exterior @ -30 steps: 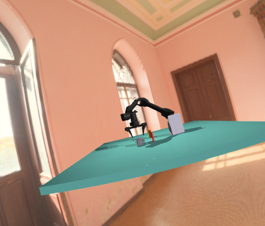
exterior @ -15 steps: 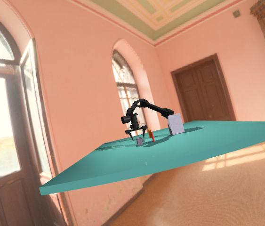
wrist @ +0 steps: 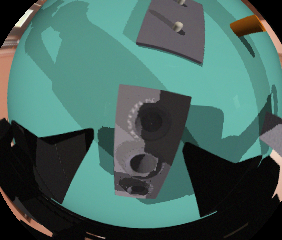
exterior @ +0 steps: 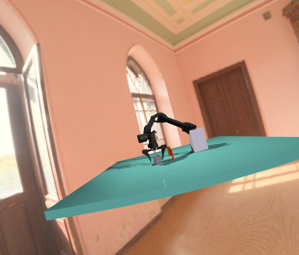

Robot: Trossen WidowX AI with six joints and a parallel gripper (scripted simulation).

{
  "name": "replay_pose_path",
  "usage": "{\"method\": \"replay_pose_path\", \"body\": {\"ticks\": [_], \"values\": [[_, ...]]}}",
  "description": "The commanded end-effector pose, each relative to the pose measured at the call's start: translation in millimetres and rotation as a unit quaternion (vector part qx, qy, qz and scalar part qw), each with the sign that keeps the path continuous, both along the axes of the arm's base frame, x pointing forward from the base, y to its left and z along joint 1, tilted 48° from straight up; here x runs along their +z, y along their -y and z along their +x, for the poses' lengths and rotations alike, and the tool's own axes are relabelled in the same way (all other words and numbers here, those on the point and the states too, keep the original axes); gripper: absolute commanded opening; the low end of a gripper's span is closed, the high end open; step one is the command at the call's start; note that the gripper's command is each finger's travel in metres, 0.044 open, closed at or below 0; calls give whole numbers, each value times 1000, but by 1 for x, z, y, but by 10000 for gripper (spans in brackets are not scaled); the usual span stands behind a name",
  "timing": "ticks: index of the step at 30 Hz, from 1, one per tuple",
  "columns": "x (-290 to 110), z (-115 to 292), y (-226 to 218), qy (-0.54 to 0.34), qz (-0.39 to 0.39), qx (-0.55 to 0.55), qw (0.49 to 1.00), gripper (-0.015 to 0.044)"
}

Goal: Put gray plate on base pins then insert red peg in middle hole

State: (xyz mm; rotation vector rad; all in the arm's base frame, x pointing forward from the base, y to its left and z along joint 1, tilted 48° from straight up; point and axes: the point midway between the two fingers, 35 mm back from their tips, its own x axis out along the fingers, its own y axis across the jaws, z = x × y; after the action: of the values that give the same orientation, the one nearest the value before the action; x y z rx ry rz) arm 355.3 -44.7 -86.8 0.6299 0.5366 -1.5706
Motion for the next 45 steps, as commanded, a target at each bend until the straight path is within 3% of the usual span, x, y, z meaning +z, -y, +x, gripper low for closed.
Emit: {"method": "replay_pose_path", "body": {"ticks": [1, 5, 16, 22, 26, 45], "values": [[-6, -3, 6, -7, -4, 3, 1000, 440], [-8, -4, 9, -7, -4, 3, 1000, 440], [-8, -4, 9, -7, -4, 3, 1000, 151], [-8, -4, 9, -7, -4, 3, 1000, 111], [-7, -1, 5, -1, -2, 6, 1000, 6], [23, 7, -36, 12, 9, 14, 1000, 0]]}}
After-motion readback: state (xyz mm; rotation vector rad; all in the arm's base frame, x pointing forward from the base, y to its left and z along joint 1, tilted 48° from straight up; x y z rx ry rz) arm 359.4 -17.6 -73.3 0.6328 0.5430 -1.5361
